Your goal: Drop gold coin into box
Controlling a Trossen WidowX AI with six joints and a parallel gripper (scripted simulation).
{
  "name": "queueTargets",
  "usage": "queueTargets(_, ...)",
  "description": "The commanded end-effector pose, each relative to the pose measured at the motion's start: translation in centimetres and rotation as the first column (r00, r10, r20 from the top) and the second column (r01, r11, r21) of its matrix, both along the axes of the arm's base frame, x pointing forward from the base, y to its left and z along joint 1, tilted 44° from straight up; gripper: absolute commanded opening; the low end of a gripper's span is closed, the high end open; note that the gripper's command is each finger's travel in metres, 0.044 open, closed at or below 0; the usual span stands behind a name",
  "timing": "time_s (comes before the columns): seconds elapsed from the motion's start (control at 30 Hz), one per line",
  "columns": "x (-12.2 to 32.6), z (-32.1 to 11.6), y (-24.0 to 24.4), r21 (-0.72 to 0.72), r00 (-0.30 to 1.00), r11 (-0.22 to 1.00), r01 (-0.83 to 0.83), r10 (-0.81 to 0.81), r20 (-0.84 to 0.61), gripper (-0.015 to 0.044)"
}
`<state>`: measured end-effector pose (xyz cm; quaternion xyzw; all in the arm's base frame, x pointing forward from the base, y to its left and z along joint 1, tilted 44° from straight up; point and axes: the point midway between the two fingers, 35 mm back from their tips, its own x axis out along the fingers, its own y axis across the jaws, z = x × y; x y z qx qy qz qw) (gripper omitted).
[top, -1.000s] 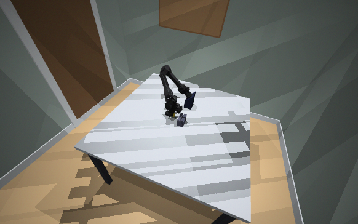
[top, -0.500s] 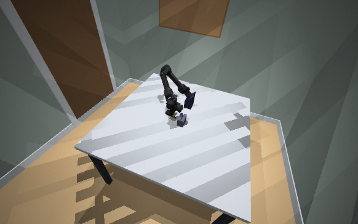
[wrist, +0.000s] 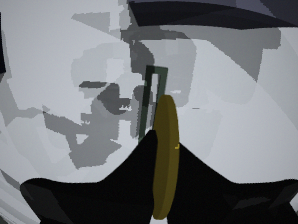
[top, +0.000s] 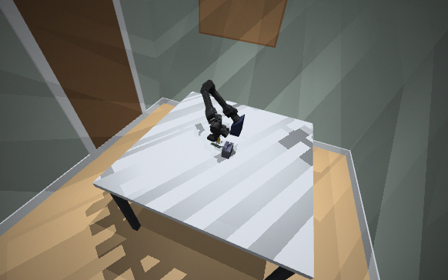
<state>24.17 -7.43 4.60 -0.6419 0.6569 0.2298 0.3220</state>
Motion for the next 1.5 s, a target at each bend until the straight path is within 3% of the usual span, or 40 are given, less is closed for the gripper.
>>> queueTargets(0.0, 0.2, 1.1, 0.8, 0.006, 1.000, 1.000, 0.003, -0.003, 0.018, 0.0000)
queueTargets(0.57, -0.3, 3.7, 3.0, -0.001, 1.000, 1.000, 0.007, -0.007, 0.022, 0.0000)
queueTargets(0.83, -0.3, 3.6, 3.2, 0.026, 0.964, 0.983, 0.182, -0.184, 0.192, 0.0000)
queueTargets(1.13, -0.4, 3.5, 3.3, 0.098, 0.840, 0.921, 0.378, -0.386, 0.380, 0.0000)
queueTargets(1.47, -0.4, 3.3, 3.5, 0.221, 0.613, 0.804, 0.551, -0.571, 0.546, 0.0000)
